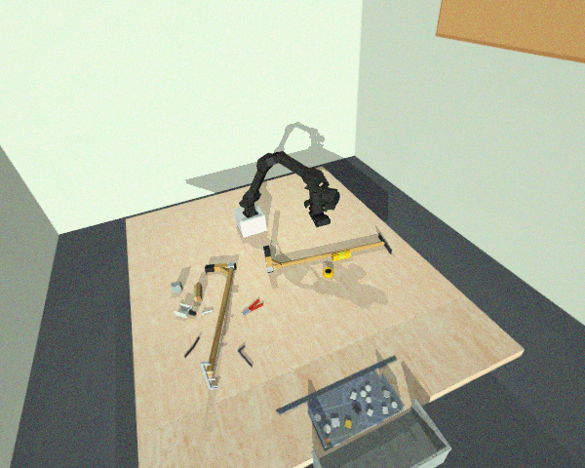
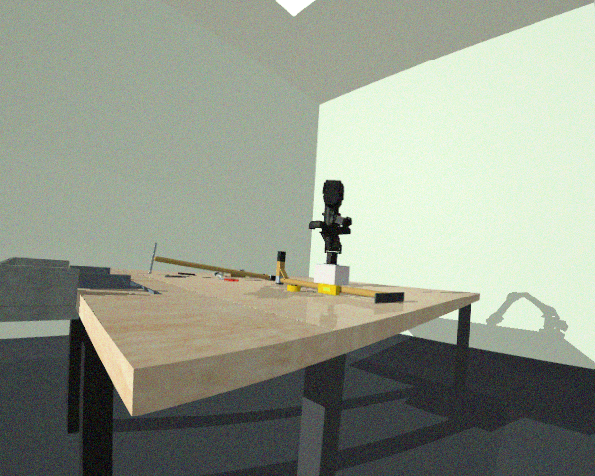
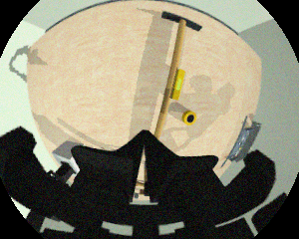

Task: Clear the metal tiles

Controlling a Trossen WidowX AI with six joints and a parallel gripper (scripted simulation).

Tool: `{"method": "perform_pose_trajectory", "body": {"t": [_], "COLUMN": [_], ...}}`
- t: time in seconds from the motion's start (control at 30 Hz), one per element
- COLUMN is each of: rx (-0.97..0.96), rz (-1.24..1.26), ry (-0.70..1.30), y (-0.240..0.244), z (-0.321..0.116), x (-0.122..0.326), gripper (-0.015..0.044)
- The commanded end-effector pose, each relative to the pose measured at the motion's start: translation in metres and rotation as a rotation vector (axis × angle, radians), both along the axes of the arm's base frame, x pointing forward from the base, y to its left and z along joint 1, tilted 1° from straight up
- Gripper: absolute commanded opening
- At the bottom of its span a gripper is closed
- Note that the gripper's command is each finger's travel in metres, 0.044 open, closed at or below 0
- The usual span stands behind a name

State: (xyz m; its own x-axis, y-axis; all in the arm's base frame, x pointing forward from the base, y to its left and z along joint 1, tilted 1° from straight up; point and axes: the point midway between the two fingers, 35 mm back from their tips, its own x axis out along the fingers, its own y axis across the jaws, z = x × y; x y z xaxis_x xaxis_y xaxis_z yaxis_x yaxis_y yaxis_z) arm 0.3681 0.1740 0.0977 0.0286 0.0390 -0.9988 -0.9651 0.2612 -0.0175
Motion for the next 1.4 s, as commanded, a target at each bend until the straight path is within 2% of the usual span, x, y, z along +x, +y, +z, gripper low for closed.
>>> {"method": "perform_pose_trajectory", "body": {"t": [0.0,1.37], "rx": [-0.005,-0.004], "rz": [-0.010,-0.055], "ry": [0.010,0.011], "y": [0.000,0.005], "z": [-0.013,-0.121], "x": [0.000,0.003], "gripper": [0.0000,0.0000]}}
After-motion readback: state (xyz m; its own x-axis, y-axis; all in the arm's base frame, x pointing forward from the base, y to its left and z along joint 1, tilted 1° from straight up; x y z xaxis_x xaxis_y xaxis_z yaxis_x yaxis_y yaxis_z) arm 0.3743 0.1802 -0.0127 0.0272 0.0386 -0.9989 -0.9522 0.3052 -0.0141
